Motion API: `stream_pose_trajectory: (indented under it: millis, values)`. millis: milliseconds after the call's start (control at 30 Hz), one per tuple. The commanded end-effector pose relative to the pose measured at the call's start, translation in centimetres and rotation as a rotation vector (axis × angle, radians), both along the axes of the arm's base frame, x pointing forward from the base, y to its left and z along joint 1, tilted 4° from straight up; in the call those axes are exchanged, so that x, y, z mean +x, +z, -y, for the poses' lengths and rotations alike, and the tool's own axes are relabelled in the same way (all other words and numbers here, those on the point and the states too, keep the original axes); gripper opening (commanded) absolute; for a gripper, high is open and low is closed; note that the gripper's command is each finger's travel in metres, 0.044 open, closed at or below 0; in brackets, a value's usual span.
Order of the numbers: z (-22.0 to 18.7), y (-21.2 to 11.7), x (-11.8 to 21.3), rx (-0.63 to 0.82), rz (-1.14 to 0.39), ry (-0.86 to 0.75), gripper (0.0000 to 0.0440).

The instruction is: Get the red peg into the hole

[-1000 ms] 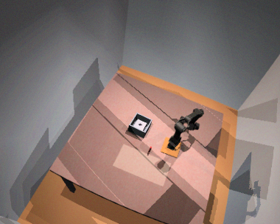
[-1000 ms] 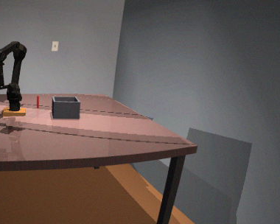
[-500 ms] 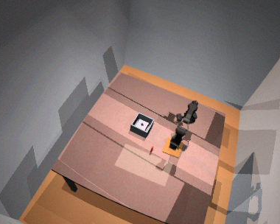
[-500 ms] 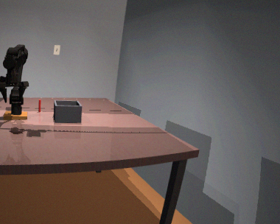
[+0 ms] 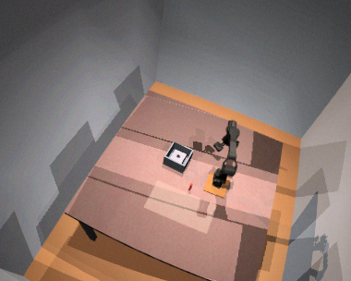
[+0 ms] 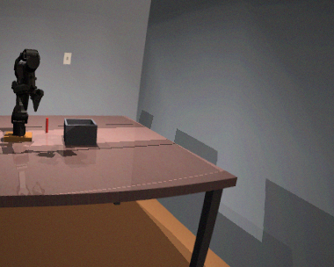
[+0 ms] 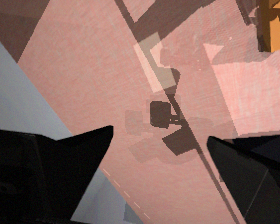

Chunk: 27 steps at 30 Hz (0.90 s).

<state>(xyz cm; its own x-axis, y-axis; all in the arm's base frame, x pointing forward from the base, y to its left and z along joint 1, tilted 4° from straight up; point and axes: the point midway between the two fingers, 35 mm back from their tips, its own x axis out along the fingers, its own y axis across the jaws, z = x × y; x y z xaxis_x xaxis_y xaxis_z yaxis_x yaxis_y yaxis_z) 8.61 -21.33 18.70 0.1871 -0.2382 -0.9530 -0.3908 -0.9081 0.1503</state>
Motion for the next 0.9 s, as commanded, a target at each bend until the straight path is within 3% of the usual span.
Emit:
stream_pose_trajectory:
  millis: [0,433,867]
  values:
    - [-0.9,1.3,1.5,-0.055,-0.007,0.126,0.0440]
    - [-5.6,4.6,5.9,-0.200,-0.015,0.554,0.0440]
    - [-11.8,7.0,8.2,-0.308,-0.015,0.993,0.0440]
